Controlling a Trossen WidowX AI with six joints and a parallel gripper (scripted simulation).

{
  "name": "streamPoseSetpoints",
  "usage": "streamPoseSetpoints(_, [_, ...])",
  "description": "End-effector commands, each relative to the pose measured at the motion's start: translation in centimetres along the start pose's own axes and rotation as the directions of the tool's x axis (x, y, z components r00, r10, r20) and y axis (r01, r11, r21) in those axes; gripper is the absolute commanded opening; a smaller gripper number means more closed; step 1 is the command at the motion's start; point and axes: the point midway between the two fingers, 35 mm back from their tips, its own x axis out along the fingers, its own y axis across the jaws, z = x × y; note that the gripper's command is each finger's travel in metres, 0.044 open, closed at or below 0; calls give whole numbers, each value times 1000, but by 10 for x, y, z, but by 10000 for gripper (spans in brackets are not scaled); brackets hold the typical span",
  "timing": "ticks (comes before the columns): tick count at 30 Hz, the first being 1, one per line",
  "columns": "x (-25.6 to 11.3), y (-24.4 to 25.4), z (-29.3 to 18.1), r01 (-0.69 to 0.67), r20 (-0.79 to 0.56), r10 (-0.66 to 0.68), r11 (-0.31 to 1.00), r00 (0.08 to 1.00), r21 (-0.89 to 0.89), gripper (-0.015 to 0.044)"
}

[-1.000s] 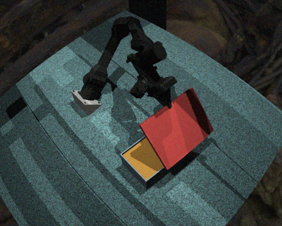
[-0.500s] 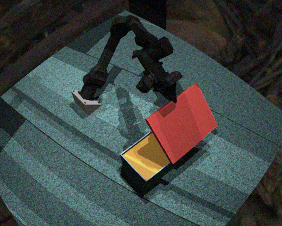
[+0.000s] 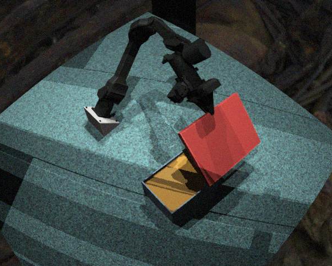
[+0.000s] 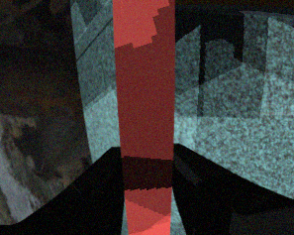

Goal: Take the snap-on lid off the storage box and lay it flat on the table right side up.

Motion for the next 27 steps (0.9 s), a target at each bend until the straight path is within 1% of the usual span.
streamPoseSetpoints(1, [-4, 2, -10, -13, 2, 13, 1000, 1000, -3, 0])
streamPoseSetpoints(27, [-9, -3, -62, -14, 0, 14, 1000, 1000, -3, 0])
